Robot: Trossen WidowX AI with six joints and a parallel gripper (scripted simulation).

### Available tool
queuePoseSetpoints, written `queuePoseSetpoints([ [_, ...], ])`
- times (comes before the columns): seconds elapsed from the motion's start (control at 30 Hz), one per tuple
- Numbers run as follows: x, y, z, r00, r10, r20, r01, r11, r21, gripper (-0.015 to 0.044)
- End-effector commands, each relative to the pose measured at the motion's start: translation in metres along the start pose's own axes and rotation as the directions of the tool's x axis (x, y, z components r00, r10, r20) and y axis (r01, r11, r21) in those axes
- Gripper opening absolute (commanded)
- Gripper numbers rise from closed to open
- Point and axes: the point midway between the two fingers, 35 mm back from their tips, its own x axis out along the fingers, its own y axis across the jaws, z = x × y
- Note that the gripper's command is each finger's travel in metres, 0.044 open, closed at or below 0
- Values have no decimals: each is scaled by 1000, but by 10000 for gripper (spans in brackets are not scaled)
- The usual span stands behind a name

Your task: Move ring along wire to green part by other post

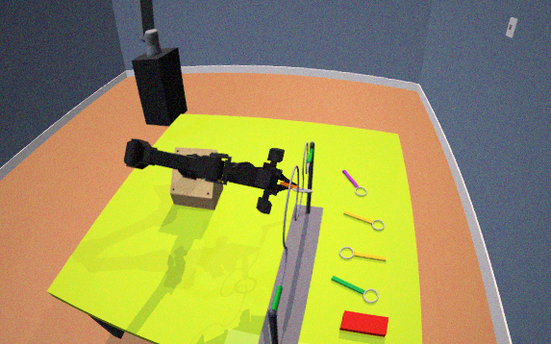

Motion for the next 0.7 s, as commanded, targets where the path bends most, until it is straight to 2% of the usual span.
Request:
queuePoseSetpoints([
  [0.0,-3,15,2,999,53,-6,-52,995,85,-150],
  [0.33,-11,50,9,984,177,-9,-166,940,298,-150],
  [0.67,-24,82,24,956,294,14,-263,828,495,-150],
])
